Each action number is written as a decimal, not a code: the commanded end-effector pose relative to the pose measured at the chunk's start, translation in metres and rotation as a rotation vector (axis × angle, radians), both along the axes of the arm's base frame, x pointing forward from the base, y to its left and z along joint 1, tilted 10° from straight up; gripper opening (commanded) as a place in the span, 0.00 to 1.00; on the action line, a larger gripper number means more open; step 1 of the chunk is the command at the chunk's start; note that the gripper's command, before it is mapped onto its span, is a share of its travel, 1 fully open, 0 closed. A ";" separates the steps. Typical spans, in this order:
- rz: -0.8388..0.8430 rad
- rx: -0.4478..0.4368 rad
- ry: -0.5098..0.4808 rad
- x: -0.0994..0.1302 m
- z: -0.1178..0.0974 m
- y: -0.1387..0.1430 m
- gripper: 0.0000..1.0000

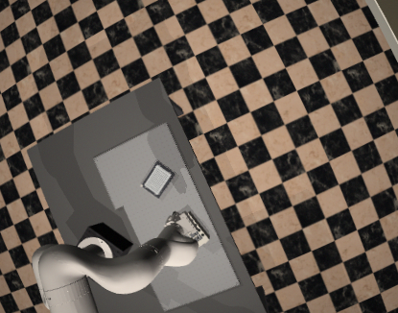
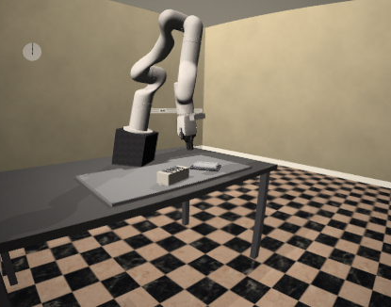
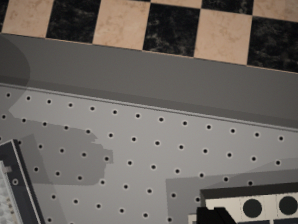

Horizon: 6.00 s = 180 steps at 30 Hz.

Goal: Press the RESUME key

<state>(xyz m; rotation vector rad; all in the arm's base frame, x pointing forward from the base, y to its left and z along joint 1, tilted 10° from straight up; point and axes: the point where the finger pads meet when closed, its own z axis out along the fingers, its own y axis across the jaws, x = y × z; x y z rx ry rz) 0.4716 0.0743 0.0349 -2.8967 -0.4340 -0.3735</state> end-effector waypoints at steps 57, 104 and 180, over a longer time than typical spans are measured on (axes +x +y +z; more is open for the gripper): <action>0.080 -0.125 0.077 -0.001 -0.065 -0.098 0.00; 0.080 -0.125 0.077 0.009 -0.067 -0.125 0.00; 0.080 -0.125 0.077 -0.023 -0.055 -0.055 0.00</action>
